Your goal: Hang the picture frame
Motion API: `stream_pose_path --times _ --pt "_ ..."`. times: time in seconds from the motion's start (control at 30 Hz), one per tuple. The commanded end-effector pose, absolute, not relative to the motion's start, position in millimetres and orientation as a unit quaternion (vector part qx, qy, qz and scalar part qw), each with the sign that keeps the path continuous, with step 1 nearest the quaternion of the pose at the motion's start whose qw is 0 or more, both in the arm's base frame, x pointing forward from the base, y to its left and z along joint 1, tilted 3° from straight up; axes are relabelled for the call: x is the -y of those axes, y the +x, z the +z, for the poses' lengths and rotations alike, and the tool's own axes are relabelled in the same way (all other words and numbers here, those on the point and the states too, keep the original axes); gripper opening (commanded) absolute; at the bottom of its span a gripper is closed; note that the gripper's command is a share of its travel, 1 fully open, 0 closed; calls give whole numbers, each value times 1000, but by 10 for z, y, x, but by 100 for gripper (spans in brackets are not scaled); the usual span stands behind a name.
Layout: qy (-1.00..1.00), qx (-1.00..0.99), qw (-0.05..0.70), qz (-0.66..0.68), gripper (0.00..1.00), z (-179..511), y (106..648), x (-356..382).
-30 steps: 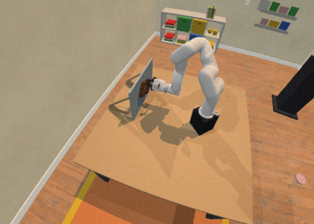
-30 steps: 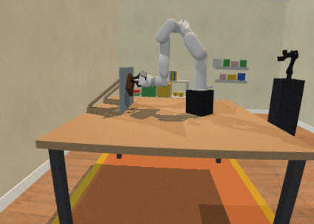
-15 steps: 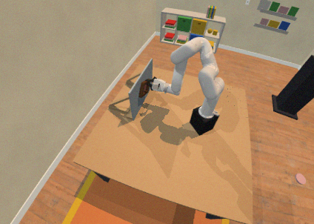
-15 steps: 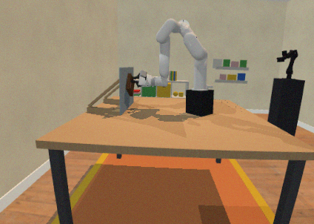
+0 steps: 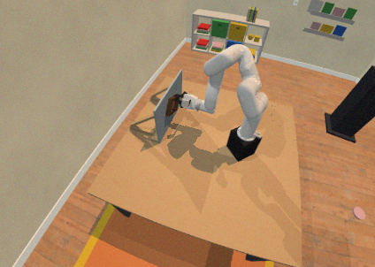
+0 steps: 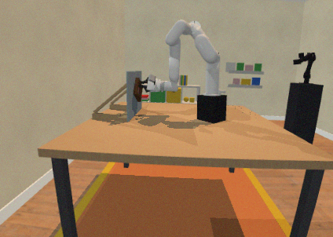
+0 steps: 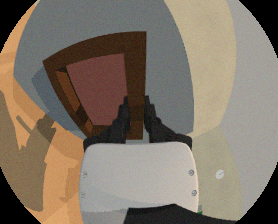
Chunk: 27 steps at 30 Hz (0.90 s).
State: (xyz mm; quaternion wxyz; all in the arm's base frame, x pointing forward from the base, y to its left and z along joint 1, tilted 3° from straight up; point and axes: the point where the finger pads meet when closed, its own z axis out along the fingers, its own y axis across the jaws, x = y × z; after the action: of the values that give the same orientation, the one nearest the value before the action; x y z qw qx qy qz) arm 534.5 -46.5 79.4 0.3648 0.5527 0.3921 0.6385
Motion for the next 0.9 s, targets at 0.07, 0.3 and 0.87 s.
stream_pose_path --times 0.07,0.3,0.87 --pt "550 -393 367 638 0 811 5352 464" --pt "548 -396 371 637 0 817 5352 460" --pt "539 -408 384 629 0 836 5350 442"
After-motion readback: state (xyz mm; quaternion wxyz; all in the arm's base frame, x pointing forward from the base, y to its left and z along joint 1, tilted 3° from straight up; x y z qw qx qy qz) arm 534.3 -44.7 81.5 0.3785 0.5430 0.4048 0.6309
